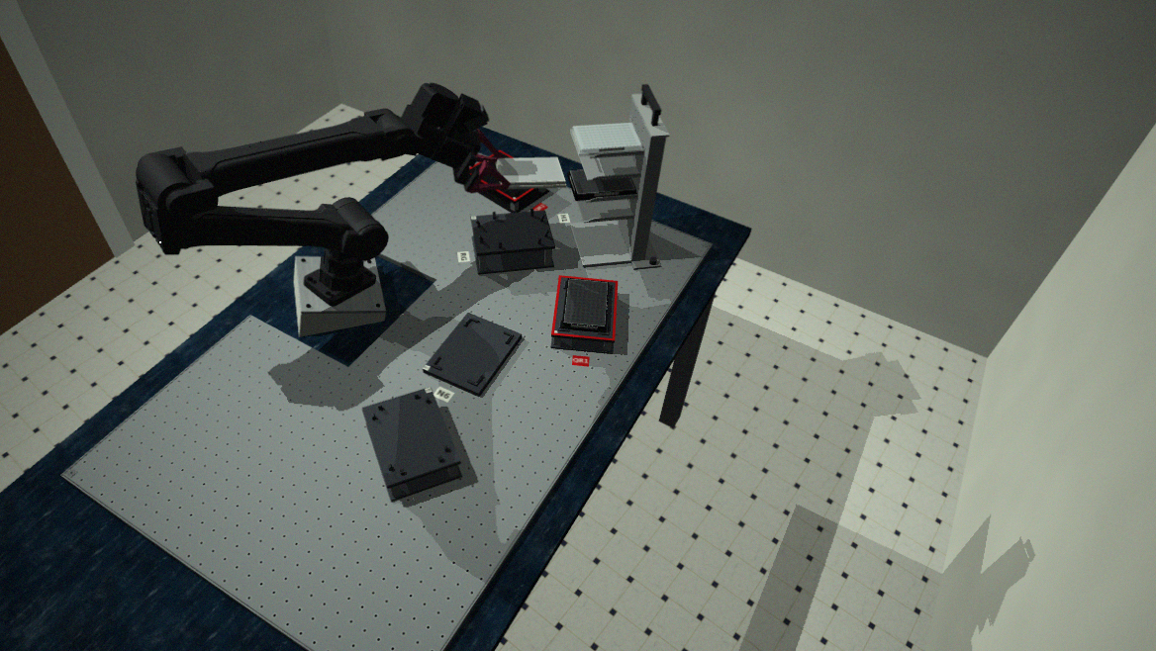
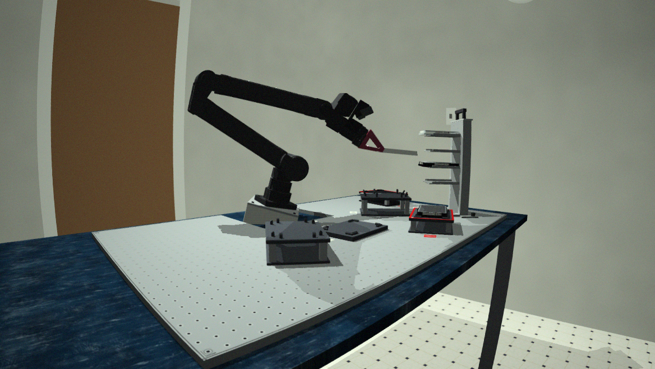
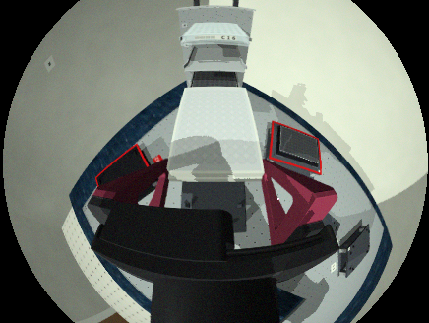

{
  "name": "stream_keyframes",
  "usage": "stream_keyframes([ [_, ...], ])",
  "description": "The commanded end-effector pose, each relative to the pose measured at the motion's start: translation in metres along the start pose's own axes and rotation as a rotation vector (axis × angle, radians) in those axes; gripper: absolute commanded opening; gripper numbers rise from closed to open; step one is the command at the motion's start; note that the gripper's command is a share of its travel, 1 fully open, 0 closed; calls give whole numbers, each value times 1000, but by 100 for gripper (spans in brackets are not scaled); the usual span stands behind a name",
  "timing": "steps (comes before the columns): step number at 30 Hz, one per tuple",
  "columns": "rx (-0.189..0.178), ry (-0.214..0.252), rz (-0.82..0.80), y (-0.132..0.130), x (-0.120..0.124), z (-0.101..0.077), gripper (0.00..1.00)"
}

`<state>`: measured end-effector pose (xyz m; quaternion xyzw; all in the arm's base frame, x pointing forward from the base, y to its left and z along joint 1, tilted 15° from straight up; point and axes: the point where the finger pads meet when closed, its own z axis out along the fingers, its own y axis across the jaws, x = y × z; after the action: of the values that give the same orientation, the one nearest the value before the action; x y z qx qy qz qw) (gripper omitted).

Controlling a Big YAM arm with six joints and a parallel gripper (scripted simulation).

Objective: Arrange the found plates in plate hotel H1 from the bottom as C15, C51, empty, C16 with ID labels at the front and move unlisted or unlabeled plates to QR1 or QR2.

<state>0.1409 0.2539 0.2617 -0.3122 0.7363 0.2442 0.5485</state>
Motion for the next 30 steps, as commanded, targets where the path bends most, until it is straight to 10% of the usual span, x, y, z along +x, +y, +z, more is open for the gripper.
stream_keyframes([
  [1,-17,-44,37,3,-21,-11,86],
  [19,-14,-25,26,3,6,-22,86],
  [20,-28,-86,71,3,-32,-34,86],
  [30,-18,-43,41,5,9,-26,86],
])
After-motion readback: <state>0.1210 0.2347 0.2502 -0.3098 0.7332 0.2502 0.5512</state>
